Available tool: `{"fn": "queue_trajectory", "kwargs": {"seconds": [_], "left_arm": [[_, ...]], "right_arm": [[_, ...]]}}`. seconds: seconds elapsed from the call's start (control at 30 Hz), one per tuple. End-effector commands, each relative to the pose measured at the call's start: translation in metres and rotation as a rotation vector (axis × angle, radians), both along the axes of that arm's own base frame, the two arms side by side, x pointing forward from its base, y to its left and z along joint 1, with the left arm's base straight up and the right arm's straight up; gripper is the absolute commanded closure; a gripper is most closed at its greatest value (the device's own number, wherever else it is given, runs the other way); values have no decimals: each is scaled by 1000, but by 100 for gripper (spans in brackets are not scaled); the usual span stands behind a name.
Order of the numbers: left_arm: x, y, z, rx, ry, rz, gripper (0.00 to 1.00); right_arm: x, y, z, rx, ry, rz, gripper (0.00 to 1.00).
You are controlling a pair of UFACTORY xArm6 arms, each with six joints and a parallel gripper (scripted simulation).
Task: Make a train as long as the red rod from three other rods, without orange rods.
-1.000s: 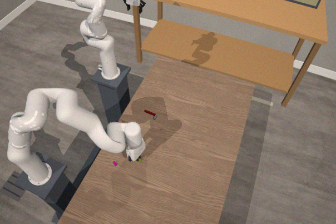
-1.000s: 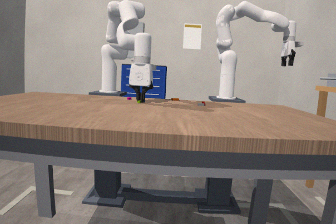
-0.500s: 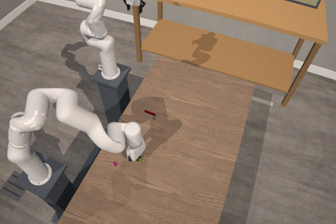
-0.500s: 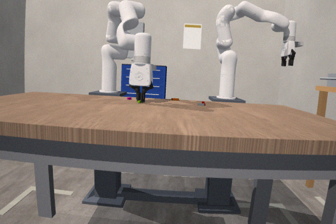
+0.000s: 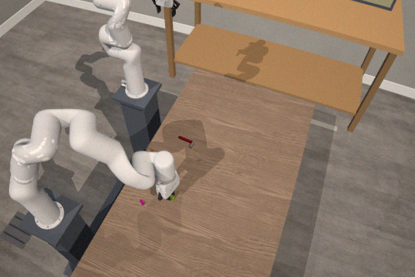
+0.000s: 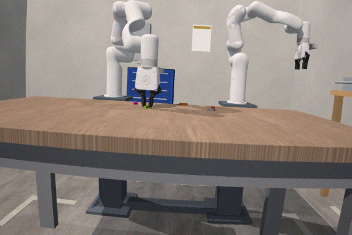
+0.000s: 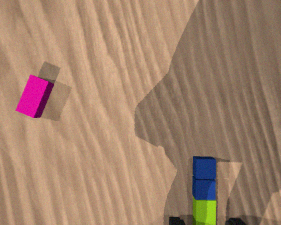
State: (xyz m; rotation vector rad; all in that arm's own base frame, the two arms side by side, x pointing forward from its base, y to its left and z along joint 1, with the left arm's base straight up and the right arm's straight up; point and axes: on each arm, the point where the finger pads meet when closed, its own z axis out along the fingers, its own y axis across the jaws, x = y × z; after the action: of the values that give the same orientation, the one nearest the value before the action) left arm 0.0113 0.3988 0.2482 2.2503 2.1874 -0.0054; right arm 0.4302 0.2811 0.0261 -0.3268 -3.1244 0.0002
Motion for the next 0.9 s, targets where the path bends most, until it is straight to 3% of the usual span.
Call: {"fn": "queue_trajectory", "kwargs": {"seconds": [0.0, 0.4, 0.87], "left_arm": [[0, 1, 2, 5, 0, 0, 0], [0, 1, 2, 5, 0, 0, 0], [0, 1, 2, 5, 0, 0, 0]], "right_arm": [[2, 1, 2, 3, -5, 0, 74], [2, 1, 10, 3, -5, 0, 74], [2, 1, 78, 3, -5, 0, 74]]}}
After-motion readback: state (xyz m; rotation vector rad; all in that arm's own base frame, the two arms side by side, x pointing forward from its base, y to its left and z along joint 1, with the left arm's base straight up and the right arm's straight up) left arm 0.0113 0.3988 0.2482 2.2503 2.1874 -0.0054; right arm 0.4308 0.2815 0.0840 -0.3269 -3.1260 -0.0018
